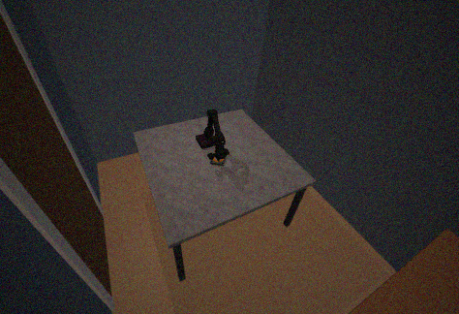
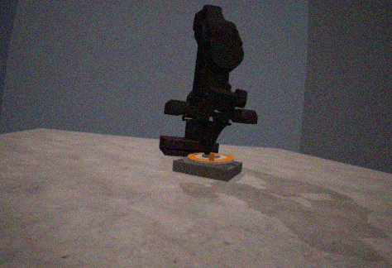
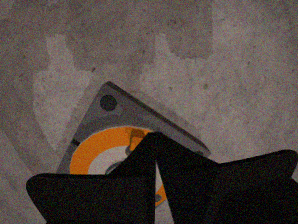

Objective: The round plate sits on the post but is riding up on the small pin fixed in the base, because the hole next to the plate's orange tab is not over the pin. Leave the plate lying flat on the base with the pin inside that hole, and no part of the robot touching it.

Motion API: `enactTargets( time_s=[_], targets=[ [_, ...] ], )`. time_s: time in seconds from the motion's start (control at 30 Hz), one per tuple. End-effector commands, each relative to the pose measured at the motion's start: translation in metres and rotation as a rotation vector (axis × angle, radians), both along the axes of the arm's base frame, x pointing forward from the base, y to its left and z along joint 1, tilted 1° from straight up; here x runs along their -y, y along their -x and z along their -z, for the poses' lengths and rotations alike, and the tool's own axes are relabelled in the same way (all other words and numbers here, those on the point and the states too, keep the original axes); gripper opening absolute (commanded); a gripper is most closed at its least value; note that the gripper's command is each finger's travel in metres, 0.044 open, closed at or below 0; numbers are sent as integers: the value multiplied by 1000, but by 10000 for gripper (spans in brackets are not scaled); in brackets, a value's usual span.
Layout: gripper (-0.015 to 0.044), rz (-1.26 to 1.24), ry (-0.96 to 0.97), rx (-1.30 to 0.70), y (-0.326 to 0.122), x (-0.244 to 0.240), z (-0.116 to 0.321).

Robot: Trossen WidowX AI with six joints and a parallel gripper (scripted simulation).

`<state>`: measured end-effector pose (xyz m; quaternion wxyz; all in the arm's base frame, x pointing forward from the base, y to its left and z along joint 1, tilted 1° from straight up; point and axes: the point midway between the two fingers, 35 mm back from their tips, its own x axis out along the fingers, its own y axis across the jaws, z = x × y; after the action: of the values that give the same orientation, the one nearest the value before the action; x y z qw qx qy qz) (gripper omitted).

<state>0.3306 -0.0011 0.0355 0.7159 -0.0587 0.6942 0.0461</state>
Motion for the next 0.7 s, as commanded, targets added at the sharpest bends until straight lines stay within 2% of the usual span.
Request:
enactTargets(
  time_s=[0.0,0.67],
  targets=[
    [0,0,-8,-15,1,-7,3],
    [0,0,-9,-15,-1,-24,2]
  ],
)
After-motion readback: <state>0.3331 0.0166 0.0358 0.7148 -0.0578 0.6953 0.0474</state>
